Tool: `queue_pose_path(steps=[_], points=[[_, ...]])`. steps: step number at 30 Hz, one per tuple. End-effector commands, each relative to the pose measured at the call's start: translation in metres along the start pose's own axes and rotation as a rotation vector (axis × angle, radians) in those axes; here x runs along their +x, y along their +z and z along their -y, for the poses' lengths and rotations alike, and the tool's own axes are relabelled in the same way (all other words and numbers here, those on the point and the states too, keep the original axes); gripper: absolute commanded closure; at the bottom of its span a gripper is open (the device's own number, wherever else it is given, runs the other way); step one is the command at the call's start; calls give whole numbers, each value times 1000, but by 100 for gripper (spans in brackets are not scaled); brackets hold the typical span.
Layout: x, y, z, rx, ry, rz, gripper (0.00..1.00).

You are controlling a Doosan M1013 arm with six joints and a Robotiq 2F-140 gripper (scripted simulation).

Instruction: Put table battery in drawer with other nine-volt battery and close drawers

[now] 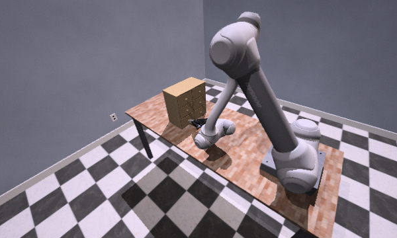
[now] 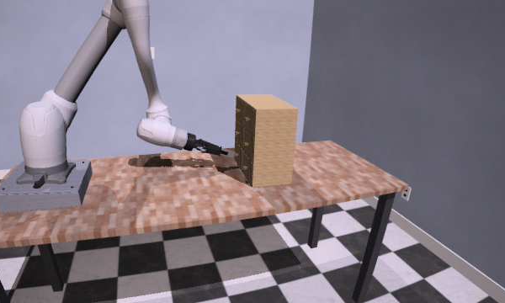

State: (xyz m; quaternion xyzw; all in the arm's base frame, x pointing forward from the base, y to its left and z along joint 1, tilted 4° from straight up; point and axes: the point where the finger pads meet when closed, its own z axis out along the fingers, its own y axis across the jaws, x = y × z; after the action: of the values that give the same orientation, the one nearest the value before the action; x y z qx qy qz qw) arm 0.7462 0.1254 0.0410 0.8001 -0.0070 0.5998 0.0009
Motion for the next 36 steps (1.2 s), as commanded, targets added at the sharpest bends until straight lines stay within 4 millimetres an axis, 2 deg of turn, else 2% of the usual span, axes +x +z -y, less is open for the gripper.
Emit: queue_pose_path(steps=[1,9,19,27,31,36], points=[[0,0,0,0,0,0,100],[-1,-4,0,0,0,0,100],[-16,-43,0,0,0,0,100],[-16,-48,0,0,0,0,100],[-2,-63,0,0,0,0,100],[33,-101,0,0,0,0,100]])
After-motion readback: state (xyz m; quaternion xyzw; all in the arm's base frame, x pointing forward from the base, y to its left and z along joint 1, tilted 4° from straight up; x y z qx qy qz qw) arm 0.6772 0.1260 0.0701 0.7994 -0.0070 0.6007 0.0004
